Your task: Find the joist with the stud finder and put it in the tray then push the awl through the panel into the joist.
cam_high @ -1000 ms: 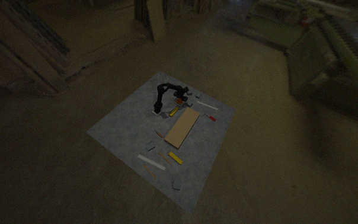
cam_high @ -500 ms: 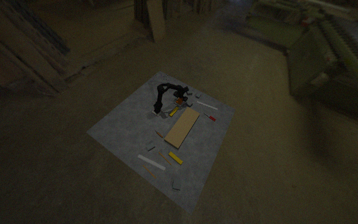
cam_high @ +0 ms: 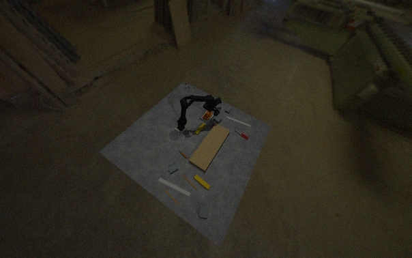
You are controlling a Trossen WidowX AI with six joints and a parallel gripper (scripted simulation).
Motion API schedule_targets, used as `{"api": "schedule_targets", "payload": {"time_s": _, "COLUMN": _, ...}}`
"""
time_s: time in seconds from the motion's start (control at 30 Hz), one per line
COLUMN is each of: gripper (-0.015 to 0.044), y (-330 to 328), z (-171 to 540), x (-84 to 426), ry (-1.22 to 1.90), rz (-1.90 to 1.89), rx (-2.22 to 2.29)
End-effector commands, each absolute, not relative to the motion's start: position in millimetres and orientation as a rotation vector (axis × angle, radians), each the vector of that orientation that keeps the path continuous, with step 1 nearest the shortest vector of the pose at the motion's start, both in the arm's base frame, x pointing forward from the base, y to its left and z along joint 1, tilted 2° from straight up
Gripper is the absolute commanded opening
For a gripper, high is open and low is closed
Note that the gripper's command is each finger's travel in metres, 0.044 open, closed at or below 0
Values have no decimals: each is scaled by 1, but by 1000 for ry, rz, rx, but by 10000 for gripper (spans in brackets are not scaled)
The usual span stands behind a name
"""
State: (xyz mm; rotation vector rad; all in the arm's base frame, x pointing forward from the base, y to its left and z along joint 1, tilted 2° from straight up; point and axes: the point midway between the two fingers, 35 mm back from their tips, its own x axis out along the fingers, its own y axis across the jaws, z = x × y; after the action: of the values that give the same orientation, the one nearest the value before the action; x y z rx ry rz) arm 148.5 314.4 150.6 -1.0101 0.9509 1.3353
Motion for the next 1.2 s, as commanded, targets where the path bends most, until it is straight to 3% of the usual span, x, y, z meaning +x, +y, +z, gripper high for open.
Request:
{"api": "schedule_targets", "payload": {"time_s": 0.0, "gripper": 440, "y": 281, "z": 142, "x": 205, "ry": 1040, "rz": 1181, "rx": -938}}
{"api": "schedule_targets", "payload": {"time_s": 0.27, "gripper": 440, "y": 178, "z": 131, "x": 300, "ry": 1204, "rz": 863, "rx": -742}}
{"api": "schedule_targets", "payload": {"time_s": 0.53, "gripper": 440, "y": 46, "z": 116, "x": 346, "ry": 1365, "rz": 552, "rx": -521}}
{"api": "schedule_targets", "payload": {"time_s": 0.77, "gripper": 440, "y": -77, "z": 102, "x": 339, "ry": 1489, "rz": 293, "rx": -299}}
{"api": "schedule_targets", "payload": {"time_s": 1.0, "gripper": 440, "y": -189, "z": 88, "x": 290, "ry": 1585, "rz": 51, "rx": -49}}
{"api": "schedule_targets", "payload": {"time_s": 1.17, "gripper": 440, "y": -210, "z": 86, "x": 275, "ry": 1601, "rz": 2, "rx": 6}}
